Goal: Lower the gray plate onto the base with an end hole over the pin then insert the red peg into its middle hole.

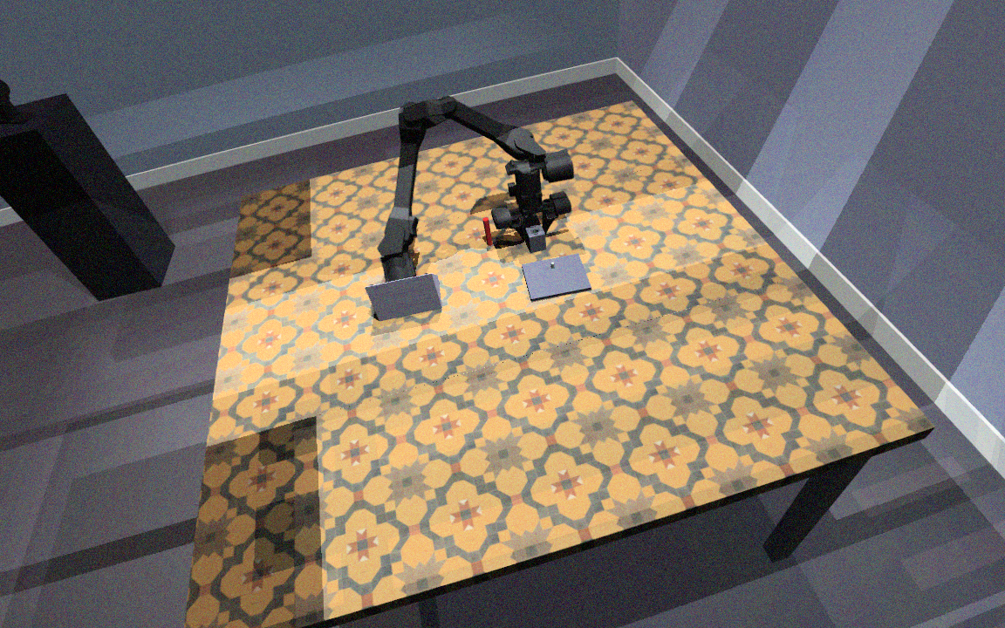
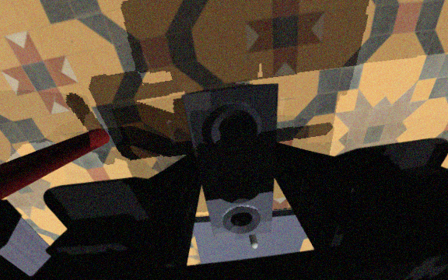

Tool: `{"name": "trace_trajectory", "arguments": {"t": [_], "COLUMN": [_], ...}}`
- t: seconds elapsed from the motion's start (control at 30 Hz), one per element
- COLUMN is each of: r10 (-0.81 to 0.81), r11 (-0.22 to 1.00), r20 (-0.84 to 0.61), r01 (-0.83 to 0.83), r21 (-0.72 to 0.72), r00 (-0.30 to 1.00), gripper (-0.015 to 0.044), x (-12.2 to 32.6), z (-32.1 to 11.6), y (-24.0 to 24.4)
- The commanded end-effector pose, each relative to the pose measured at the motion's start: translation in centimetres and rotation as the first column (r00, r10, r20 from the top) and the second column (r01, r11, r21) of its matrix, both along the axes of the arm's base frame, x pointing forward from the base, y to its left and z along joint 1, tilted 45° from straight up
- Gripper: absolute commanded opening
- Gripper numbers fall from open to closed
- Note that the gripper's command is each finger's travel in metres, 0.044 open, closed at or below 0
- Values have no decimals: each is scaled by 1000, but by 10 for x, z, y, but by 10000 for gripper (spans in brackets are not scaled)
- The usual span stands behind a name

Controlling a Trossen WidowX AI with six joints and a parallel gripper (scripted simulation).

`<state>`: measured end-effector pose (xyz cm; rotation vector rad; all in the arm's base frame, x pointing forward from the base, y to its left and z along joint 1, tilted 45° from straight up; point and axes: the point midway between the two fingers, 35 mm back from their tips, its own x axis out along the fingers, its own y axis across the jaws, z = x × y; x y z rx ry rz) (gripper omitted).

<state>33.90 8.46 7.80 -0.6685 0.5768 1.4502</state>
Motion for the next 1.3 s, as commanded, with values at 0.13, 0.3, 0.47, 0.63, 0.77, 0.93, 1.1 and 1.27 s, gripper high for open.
{"name": "trace_trajectory", "arguments": {"t": [0.13, 0.3, 0.47, 0.63, 0.77, 0.93, 1.1, 1.27], "r10": [-3, -3, -3, -5, -9, -13, -17, -20], "r11": [1000, 1000, 1000, 1000, 1000, 1000, 1000, 1000], "r20": [-5, -5, -5, -7, -10, -13, -16, -20], "r01": [3, 3, 3, 5, 9, 13, 17, 20], "r21": [4, 4, 4, 3, 1, -1, -2, -2], "r00": [1000, 1000, 1000, 1000, 1000, 1000, 1000, 1000], "gripper": [65, 32, 0, 0, 0, 0, 0, 0], "x": [-1, -1, -1, 1, 3, 4, 5, 5], "z": [-1, -1, -1, 5, 14, 25, 37, 49], "y": [1, 1, 1, -5, -13, -23, -34, -44]}}
